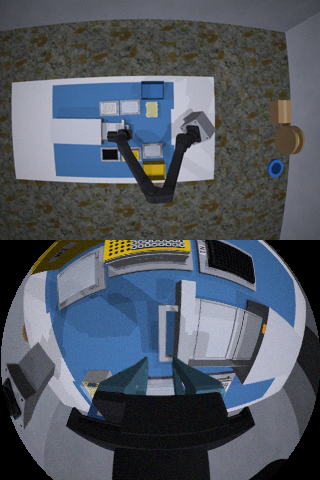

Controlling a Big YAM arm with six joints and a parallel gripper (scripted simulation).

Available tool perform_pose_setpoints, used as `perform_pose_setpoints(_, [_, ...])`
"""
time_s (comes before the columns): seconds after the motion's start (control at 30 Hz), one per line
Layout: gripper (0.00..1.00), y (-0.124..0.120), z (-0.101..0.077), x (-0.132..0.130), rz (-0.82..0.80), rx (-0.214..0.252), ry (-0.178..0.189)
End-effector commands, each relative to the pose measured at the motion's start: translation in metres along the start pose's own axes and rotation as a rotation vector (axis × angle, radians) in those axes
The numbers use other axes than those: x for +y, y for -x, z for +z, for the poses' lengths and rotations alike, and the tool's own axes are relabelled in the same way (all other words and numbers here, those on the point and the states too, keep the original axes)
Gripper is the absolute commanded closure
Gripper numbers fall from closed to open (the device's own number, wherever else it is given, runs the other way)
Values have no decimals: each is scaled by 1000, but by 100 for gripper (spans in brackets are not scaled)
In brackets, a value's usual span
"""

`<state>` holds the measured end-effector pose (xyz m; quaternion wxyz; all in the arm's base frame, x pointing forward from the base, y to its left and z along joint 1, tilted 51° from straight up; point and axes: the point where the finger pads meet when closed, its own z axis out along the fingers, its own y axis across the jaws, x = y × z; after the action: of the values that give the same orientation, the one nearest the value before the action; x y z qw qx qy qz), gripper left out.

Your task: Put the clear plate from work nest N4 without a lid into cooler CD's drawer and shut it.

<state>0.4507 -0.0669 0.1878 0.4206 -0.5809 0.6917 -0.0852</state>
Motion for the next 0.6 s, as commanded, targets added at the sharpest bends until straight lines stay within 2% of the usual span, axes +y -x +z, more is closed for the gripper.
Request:
perform_pose_setpoints(0.0, [70,0,-11,-24,-31,8,-50])
perform_pose_setpoints(0.17, [70,0,-11,-24,-31,8,-50])
perform_pose_setpoints(0.23, [70,5,2,-19,-22,-4,-29])
perform_pose_setpoints(0.3, [70,5,2,-19,-22,-4,-29])
perform_pose_setpoints(0.33, [70,10,-2,-23,-30,-5,-43])
perform_pose_setpoints(0.43, [70,5,7,-19,-19,-5,-28])
perform_pose_setpoints(0.57, [70,5,13,-19,-19,-5,-28])
